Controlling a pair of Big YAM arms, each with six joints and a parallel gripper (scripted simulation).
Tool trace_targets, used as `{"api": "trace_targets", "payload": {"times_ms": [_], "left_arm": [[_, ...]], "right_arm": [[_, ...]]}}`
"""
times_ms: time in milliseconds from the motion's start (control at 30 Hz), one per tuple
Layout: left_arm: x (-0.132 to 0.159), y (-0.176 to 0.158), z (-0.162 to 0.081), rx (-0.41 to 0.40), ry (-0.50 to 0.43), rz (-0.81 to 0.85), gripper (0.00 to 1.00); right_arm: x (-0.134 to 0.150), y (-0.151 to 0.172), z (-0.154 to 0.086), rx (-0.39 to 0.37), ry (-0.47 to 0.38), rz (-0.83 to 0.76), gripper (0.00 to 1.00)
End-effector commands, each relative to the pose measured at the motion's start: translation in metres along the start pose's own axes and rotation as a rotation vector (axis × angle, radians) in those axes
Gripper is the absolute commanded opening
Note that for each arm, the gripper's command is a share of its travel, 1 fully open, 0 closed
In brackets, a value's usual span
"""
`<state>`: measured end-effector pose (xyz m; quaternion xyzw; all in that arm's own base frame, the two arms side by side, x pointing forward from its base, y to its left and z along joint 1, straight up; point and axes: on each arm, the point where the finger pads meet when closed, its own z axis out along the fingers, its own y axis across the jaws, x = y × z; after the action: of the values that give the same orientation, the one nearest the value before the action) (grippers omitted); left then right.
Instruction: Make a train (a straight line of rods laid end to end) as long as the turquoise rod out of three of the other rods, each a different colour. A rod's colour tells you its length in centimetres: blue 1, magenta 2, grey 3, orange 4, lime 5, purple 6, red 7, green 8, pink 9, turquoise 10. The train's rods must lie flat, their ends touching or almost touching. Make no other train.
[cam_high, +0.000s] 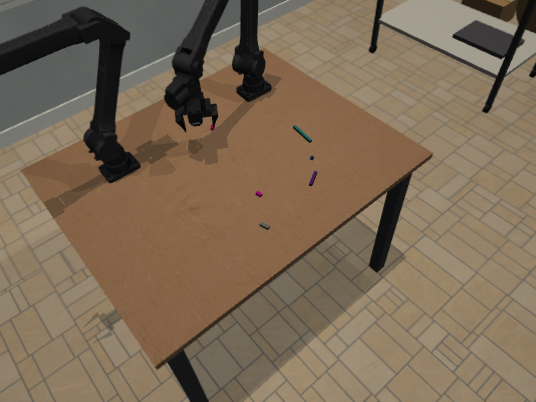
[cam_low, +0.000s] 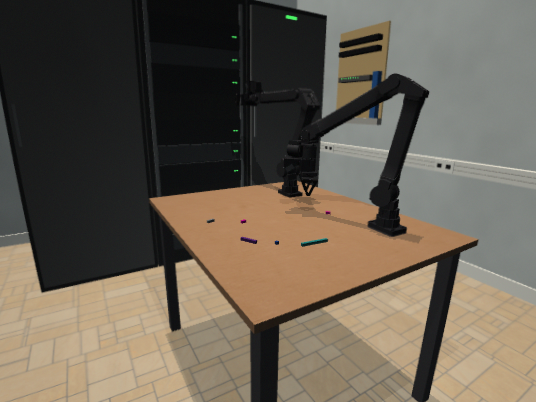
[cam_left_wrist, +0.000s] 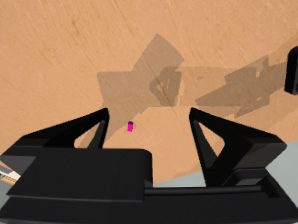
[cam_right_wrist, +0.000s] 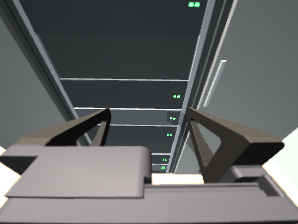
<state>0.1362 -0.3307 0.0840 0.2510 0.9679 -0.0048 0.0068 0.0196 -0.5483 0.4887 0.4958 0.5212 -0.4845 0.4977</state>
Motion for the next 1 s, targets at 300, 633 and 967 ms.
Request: {"api": "trace_targets", "payload": {"times_ms": [300,633,967], "left_arm": [[-0.058,0.01,-0.011,0.011,-0.012,0.386,1.0],[-0.09,0.032,-0.011,0.008,-0.014,0.623,1.0],[-0.123,0.06,-0.01,0.003,-0.015,0.875,1.0]], "right_arm": [[-0.012,-0.009,-0.004,0.019,-0.035,0.012,1.0],[-0.012,-0.009,-0.004,0.019,-0.035,0.012,1.0],[-0.012,-0.009,-0.004,0.019,-0.035,0.012,1.0]]}}
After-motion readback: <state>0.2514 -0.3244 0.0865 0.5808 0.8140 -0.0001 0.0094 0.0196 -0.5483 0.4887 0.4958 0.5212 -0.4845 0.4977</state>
